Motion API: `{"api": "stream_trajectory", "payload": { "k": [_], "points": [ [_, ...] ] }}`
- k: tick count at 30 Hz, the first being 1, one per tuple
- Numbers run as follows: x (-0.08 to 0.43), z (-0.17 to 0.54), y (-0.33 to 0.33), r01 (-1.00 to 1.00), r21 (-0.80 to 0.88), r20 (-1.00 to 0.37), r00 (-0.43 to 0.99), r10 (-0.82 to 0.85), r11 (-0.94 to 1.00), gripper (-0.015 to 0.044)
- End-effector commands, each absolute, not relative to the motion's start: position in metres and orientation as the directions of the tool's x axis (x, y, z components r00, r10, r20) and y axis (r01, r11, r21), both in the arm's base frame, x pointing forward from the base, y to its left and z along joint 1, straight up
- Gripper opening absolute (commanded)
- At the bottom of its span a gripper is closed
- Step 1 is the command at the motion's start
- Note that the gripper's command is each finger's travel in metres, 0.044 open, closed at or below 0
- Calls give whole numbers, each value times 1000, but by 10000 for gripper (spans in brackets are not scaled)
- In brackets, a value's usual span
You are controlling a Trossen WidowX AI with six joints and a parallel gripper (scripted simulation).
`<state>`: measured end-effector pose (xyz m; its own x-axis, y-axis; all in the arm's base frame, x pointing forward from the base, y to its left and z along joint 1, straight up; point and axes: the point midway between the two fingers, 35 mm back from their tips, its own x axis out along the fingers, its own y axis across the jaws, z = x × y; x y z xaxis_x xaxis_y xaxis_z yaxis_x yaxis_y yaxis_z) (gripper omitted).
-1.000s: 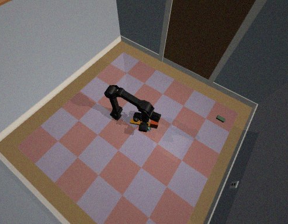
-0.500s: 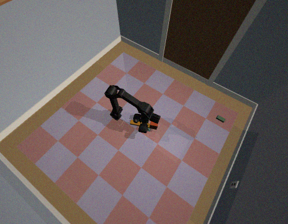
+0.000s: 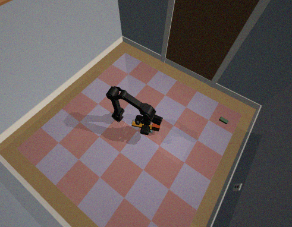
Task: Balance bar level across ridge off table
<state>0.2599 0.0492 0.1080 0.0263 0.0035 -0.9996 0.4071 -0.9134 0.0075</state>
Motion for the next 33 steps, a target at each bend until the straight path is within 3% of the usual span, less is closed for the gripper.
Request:
{"api": "stream_trajectory", "payload": {
  "k": [1, 33],
  "points": [
    [260, 108, 50, 402, 6, -1000, 27, 5, -916, 0],
    [260, 105, 50, 402, 6, -1000, 27, 5, -916, 0]
  ]
}}
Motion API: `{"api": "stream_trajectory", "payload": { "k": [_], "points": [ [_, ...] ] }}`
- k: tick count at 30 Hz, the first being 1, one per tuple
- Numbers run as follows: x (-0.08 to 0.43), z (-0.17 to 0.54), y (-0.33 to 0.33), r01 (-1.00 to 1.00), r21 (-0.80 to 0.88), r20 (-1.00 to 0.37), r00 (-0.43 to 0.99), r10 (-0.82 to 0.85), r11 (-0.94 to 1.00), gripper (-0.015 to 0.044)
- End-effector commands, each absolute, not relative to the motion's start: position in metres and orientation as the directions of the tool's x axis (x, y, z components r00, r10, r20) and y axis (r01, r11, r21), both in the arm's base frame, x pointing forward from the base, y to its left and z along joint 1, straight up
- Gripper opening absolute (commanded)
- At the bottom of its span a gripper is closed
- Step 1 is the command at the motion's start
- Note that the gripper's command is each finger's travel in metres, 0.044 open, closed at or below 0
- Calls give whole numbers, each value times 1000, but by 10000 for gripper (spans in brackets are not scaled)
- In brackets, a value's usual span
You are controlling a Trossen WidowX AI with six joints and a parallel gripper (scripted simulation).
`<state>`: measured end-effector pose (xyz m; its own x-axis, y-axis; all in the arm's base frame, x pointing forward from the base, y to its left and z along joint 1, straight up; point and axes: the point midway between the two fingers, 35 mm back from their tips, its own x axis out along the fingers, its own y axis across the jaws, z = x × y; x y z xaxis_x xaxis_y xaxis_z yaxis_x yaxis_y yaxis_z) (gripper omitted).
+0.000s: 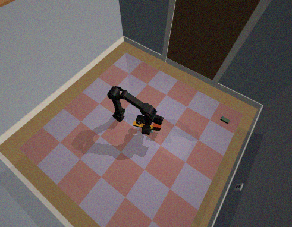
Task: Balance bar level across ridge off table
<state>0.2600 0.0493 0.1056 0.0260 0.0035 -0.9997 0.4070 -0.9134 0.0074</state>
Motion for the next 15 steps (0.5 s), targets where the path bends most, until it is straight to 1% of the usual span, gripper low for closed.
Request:
{"api": "stream_trajectory", "payload": {
  "k": [1, 15],
  "points": [
    [260, 105, 50, 402, 6, -1000, 27, 5, -916, 0],
    [260, 104, 50, 402, 6, -1000, 27, 5, -916, 0]
  ]
}}
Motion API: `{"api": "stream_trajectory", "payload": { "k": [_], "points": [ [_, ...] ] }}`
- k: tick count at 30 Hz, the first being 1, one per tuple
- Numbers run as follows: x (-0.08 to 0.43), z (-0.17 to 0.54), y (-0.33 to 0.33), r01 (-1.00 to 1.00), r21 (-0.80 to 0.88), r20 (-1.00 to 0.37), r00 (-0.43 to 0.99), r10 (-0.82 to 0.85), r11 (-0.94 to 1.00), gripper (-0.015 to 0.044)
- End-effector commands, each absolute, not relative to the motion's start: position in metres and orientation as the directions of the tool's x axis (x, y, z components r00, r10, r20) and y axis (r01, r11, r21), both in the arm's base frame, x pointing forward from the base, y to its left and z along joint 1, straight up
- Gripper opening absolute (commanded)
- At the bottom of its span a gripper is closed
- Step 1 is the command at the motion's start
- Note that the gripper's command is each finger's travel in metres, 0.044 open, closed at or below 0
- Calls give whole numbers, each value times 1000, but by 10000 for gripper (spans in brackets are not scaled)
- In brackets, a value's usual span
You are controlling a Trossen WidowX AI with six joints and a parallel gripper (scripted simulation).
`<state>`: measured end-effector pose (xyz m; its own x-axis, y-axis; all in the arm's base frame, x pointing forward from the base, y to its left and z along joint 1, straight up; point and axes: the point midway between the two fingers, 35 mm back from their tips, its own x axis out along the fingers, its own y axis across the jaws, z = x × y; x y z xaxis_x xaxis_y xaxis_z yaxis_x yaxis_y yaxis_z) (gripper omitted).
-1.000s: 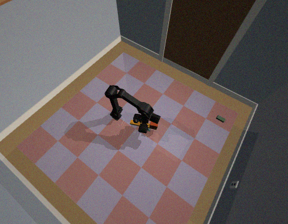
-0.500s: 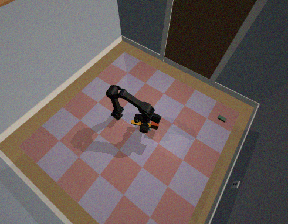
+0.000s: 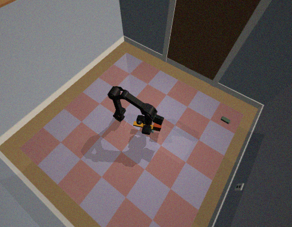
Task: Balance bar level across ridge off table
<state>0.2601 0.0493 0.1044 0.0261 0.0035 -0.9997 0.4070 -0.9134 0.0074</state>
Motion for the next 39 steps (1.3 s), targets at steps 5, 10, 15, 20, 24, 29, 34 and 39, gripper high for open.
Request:
{"api": "stream_trajectory", "payload": {
  "k": [5, 10, 15, 20, 24, 29, 34, 39],
  "points": [
    [260, 103, 50, 402, 6, -1000, 27, 5, -916, 0],
    [260, 103, 50, 402, 6, -1000, 27, 5, -916, 0],
    [260, 102, 50, 402, 6, -1000, 27, 5, -916, 0],
    [260, 102, 50, 402, 6, -1000, 27, 5, -916, 0],
    [260, 102, 50, 402, 6, -1000, 27, 5, -916, 0],
    [260, 101, 50, 402, 6, -1000, 27, 5, -916, 0],
    [260, 101, 50, 402, 6, -1000, 27, 5, -916, 0],
    [260, 100, 50, 402, 6, -1000, 27, 5, -916, 0]
  ]
}}
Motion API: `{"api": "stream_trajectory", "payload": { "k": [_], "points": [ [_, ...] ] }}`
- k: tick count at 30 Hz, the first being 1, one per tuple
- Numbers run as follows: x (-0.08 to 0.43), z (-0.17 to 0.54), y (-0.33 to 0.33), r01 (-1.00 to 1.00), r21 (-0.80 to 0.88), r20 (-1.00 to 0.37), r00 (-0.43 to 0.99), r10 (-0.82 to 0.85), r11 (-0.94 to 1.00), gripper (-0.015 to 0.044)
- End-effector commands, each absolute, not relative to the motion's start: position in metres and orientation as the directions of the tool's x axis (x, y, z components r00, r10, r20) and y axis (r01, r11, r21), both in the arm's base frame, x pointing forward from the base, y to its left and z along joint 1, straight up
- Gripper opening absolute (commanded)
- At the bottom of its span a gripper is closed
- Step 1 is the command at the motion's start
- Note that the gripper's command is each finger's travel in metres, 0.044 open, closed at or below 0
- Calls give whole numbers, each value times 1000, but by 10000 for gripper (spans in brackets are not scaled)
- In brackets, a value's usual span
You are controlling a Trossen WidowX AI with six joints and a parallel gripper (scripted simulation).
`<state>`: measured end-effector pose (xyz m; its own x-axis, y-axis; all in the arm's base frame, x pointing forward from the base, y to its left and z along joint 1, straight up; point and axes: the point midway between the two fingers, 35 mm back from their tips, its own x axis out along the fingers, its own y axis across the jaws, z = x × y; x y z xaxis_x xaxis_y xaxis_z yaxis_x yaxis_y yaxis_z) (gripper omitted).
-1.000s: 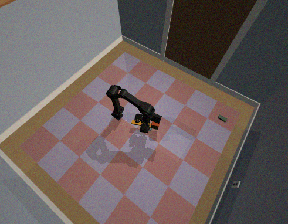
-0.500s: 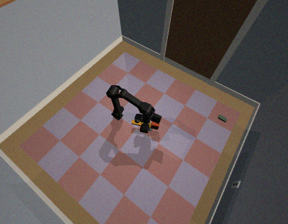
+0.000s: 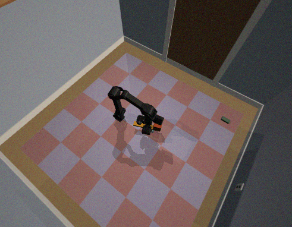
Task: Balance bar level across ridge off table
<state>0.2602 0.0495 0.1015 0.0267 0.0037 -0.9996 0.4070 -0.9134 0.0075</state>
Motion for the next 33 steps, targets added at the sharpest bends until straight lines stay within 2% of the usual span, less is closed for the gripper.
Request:
{"api": "stream_trajectory", "payload": {
  "k": [1, 33],
  "points": [
    [260, 100, 50, 402, 6, -1000, 27, 5, -916, 0],
    [260, 98, 50, 402, 6, -1000, 27, 5, -916, 0]
  ]
}}
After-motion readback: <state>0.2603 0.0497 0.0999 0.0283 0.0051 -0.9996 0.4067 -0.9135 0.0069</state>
